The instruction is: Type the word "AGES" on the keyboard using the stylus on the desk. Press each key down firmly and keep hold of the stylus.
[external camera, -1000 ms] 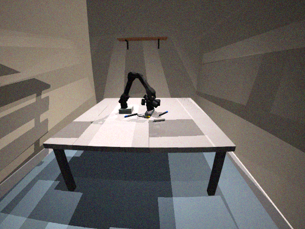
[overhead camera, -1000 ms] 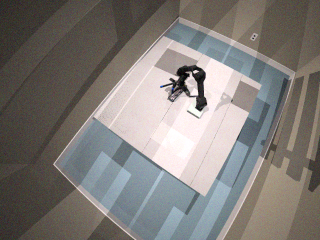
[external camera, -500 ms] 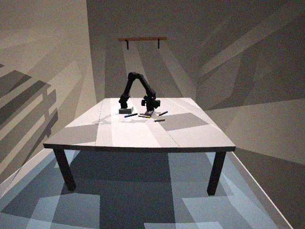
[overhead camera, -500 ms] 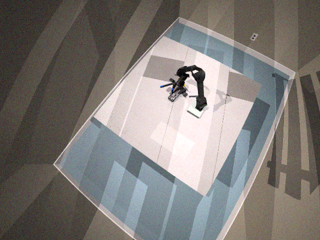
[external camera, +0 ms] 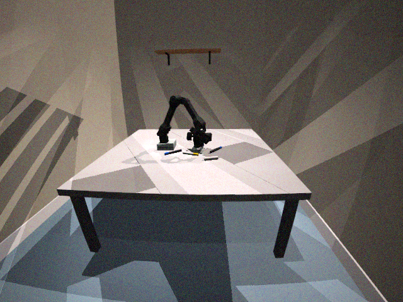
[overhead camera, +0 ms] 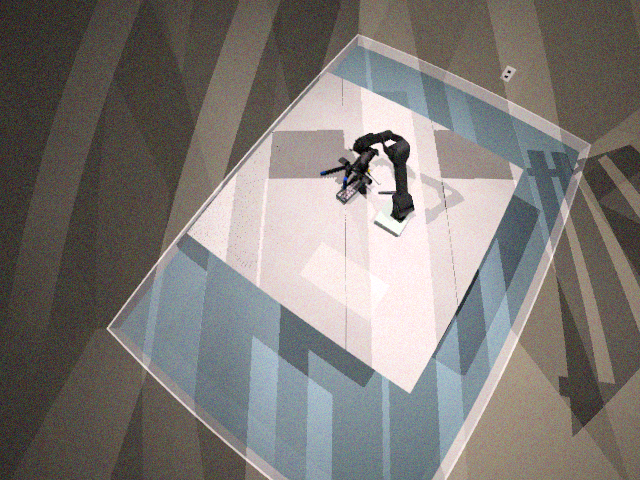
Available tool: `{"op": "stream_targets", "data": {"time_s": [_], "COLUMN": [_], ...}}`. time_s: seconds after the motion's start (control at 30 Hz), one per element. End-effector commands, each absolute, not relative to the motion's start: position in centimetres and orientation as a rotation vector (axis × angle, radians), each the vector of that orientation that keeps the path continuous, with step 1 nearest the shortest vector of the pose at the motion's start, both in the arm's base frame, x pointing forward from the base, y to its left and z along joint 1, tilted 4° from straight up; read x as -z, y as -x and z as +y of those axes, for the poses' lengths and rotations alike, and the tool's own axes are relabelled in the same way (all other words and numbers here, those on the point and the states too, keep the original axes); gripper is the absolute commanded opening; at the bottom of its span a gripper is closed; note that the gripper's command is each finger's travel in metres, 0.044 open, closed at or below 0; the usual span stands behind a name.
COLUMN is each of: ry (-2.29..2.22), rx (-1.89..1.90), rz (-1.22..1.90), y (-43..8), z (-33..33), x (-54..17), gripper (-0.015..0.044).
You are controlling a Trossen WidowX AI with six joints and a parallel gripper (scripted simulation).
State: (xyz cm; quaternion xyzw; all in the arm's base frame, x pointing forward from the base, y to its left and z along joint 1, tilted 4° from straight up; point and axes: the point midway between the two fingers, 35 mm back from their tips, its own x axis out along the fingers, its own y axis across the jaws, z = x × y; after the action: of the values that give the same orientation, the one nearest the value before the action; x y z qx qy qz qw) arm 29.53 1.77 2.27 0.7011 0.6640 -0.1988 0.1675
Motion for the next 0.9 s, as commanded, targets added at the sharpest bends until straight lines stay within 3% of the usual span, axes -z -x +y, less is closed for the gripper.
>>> {"op": "stream_targets", "data": {"time_s": [0.0, 0.87], "ry": [-2.002, -2.002], "rx": [0.570, 0.569], "rz": [1.889, 1.889], "y": [-29.5, -29.7], "z": [1.8, 1.8], "x": [-2.3, -6.0], "gripper": [0.0081, 0.0081]}}
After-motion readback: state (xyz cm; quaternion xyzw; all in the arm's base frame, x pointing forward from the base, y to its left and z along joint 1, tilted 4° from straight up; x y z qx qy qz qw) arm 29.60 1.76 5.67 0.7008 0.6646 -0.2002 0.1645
